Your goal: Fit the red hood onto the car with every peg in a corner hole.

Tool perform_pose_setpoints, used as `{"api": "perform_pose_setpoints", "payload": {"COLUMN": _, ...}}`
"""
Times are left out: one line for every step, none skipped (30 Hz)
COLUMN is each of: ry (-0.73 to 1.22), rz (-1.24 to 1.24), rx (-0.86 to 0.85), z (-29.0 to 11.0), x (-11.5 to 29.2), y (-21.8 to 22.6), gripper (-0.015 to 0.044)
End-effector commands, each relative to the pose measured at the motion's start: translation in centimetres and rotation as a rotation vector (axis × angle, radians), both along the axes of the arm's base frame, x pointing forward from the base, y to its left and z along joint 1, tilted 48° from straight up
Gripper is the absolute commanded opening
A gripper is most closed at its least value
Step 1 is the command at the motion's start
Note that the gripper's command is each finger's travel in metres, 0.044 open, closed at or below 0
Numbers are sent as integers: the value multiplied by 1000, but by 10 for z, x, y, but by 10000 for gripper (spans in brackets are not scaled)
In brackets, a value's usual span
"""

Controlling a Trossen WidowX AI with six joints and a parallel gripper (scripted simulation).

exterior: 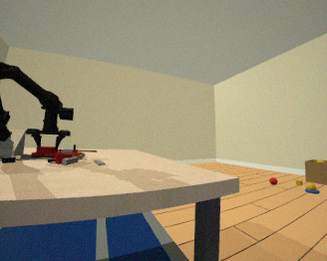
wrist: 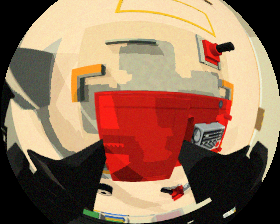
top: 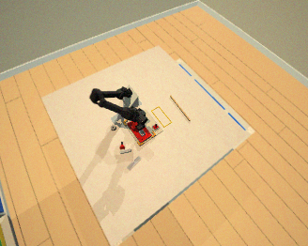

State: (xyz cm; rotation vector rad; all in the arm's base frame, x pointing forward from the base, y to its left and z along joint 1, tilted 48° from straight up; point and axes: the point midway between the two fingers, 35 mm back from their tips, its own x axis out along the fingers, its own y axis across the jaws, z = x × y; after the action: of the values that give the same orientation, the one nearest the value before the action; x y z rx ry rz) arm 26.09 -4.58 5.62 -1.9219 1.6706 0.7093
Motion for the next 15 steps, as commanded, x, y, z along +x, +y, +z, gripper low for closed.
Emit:
{"api": "perform_pose_setpoints", "payload": {"ry": 0, "rz": -1, "rx": 0, "z": 1, "x": 0, "y": 1, "gripper": 144}}
{"api": "perform_pose_setpoints", "payload": {"ry": 0, "rz": -1, "rx": 0, "z": 2, "x": 0, "y": 2, "gripper": 117}}
{"api": "perform_pose_setpoints", "payload": {"ry": 0, "rz": -1, "rx": 0, "z": 3, "x": -1, "y": 3, "gripper": 91}}
{"api": "perform_pose_setpoints", "payload": {"ry": 0, "rz": -1, "rx": 0, "z": 4, "x": -1, "y": 4, "gripper": 65}}
{"api": "perform_pose_setpoints", "payload": {"ry": 0, "rz": -1, "rx": 0, "z": 4, "x": -1, "y": 5, "gripper": 39}}
{"api": "perform_pose_setpoints", "payload": {"ry": 0, "rz": -1, "rx": 0, "z": 5, "x": -1, "y": 6, "gripper": 12}}
{"api": "perform_pose_setpoints", "payload": {"ry": 0, "rz": -1, "rx": 0, "z": 6, "x": -1, "y": 7, "gripper": 0}}
{"api": "perform_pose_setpoints", "payload": {"ry": 0, "rz": -1, "rx": 0, "z": 7, "x": -1, "y": 8, "gripper": 0}}
{"api": "perform_pose_setpoints", "payload": {"ry": 0, "rz": -1, "rx": 1, "z": 9, "x": -2, "y": 10, "gripper": 0}}
{"api": "perform_pose_setpoints", "payload": {"ry": 0, "rz": -1, "rx": 1, "z": 10, "x": -2, "y": 11, "gripper": 0}}
{"api": "perform_pose_setpoints", "payload": {"ry": 0, "rz": -1, "rx": 1, "z": 11, "x": -2, "y": 13, "gripper": 0}}
{"api": "perform_pose_setpoints", "payload": {"ry": 0, "rz": -1, "rx": 1, "z": 13, "x": -2, "y": 14, "gripper": 0}}
{"api": "perform_pose_setpoints", "payload": {"ry": 0, "rz": -1, "rx": 1, "z": 14, "x": -2, "y": 16, "gripper": 0}}
{"api": "perform_pose_setpoints", "payload": {"ry": 0, "rz": -1, "rx": 1, "z": 16, "x": -3, "y": 18, "gripper": 0}}
{"api": "perform_pose_setpoints", "payload": {"ry": 0, "rz": -1, "rx": 1, "z": 17, "x": -3, "y": 20, "gripper": 0}}
